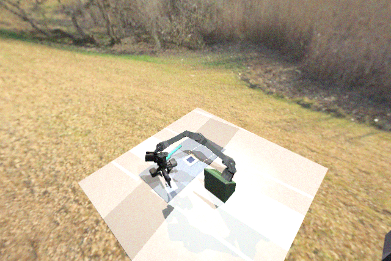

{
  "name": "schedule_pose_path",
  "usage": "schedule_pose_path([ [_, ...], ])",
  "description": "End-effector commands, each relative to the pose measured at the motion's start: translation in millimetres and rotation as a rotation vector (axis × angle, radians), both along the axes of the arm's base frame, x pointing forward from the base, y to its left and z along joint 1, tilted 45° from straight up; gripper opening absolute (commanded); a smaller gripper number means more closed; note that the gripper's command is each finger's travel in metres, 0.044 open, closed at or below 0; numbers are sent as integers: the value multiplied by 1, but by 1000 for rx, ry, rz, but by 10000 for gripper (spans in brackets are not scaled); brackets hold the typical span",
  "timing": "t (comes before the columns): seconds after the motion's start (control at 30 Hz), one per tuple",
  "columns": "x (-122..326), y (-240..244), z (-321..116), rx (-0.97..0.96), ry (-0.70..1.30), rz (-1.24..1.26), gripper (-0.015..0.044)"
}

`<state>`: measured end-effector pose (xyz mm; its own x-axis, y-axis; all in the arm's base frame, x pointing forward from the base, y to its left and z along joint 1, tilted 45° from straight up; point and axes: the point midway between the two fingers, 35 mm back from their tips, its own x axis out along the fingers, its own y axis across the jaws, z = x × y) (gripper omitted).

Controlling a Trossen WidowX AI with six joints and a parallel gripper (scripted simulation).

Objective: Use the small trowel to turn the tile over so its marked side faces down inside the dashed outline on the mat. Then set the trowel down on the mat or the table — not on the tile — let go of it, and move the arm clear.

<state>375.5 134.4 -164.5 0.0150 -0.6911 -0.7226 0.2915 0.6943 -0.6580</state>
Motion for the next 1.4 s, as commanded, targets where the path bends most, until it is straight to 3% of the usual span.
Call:
schedule_pose_path([
  [0.0,0,-1,-1,-1,1,2,183],
  [0.27,0,-1,-1,-1,1,2,130],
  [0.53,0,-1,-1,-2,15,17,130],
  [1.37,0,-1,-1,-13,520,544,130],
])
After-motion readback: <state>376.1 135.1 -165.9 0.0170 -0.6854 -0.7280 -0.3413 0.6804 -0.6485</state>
